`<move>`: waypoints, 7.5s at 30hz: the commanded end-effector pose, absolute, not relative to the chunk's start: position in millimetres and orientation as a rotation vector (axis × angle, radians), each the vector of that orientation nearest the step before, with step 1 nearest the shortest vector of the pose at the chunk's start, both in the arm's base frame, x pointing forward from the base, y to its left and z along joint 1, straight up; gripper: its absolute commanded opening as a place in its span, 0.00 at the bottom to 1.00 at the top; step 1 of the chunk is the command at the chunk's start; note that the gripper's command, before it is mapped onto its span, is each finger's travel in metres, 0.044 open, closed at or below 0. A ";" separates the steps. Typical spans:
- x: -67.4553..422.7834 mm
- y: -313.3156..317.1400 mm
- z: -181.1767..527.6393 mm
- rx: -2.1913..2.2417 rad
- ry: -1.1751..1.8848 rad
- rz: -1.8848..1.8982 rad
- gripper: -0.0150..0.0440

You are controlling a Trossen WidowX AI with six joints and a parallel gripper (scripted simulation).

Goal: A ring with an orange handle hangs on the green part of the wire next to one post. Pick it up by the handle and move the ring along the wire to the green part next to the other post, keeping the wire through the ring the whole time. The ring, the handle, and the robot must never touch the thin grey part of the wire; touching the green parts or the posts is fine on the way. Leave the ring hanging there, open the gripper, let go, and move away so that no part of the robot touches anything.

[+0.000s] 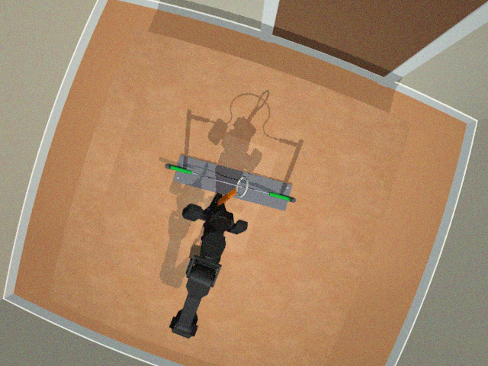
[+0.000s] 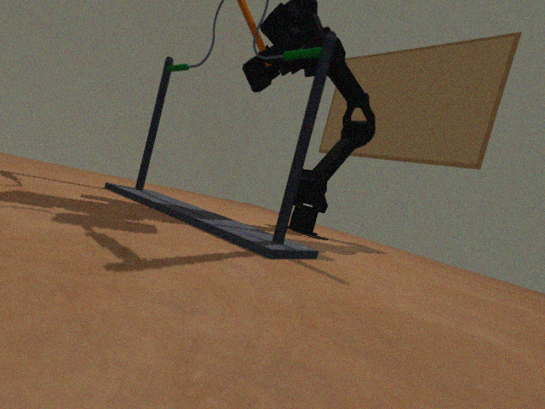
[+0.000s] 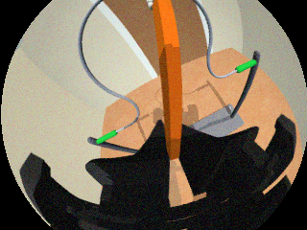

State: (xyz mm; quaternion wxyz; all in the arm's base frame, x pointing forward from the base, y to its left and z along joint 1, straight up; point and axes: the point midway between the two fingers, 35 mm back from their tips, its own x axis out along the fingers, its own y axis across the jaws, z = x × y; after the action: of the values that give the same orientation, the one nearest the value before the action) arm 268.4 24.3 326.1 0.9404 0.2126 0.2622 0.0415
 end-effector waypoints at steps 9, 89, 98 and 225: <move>268.9 16.7 323.8 0.249 0.523 0.031 0.00; 272.2 -36.4 339.0 -0.940 0.367 -0.297 0.00; 272.3 -40.2 344.5 -1.073 0.342 -0.332 0.00; 280.3 37.1 177.9 -0.424 0.366 -0.148 0.00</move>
State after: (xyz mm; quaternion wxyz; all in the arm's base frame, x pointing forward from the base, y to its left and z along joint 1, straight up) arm 280.8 26.7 181.5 0.9505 -0.2431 0.1767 -0.0792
